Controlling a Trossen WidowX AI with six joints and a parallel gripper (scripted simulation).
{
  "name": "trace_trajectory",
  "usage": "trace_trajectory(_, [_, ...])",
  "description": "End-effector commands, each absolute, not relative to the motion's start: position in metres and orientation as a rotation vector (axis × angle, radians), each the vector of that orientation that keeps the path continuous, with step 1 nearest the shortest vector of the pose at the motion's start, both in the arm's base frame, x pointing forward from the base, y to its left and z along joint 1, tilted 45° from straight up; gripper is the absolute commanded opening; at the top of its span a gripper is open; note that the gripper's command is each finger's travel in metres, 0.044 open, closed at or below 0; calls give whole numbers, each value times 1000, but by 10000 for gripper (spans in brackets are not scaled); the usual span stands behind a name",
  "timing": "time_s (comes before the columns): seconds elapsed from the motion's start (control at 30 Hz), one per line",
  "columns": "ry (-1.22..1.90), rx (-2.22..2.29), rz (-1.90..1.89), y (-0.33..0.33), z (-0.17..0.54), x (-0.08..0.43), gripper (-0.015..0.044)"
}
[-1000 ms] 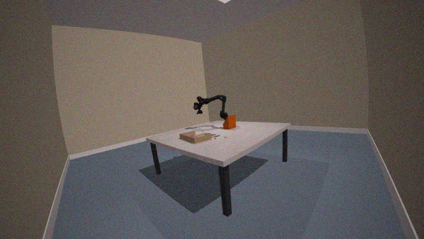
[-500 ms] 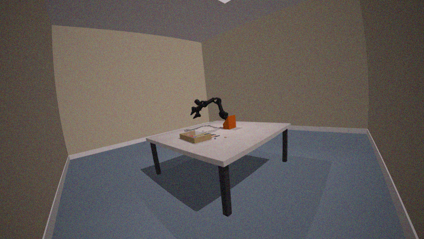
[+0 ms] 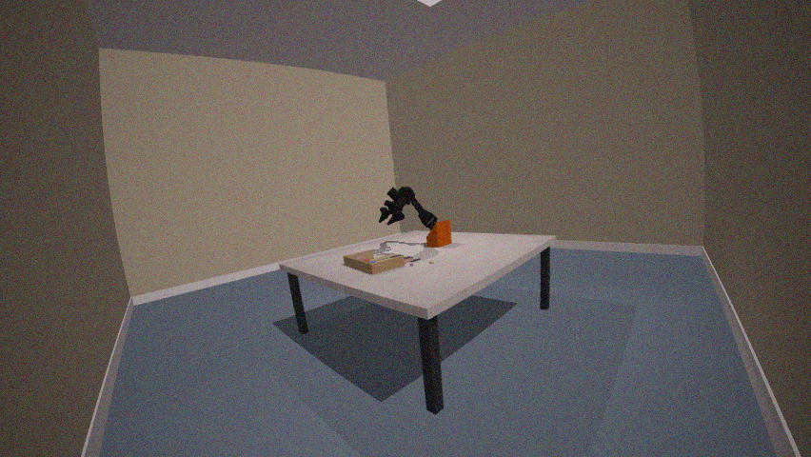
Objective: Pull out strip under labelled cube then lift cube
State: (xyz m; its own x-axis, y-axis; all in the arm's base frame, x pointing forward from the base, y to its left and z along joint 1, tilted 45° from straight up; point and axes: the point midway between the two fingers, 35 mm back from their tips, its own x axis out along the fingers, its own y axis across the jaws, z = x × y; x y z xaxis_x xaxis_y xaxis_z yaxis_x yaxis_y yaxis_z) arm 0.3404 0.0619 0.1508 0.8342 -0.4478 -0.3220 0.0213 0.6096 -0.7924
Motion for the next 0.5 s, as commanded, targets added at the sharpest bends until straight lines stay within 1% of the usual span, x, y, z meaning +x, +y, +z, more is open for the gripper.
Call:
trace_trajectory(0.0, [532, -823, -155, 109, 100, 316, 400])
trace_trajectory(0.1, [534, -799, -103, 127, 79, 301, 400])
trace_trajectory(0.47, [534, -798, -101, 128, 79, 301, 400])
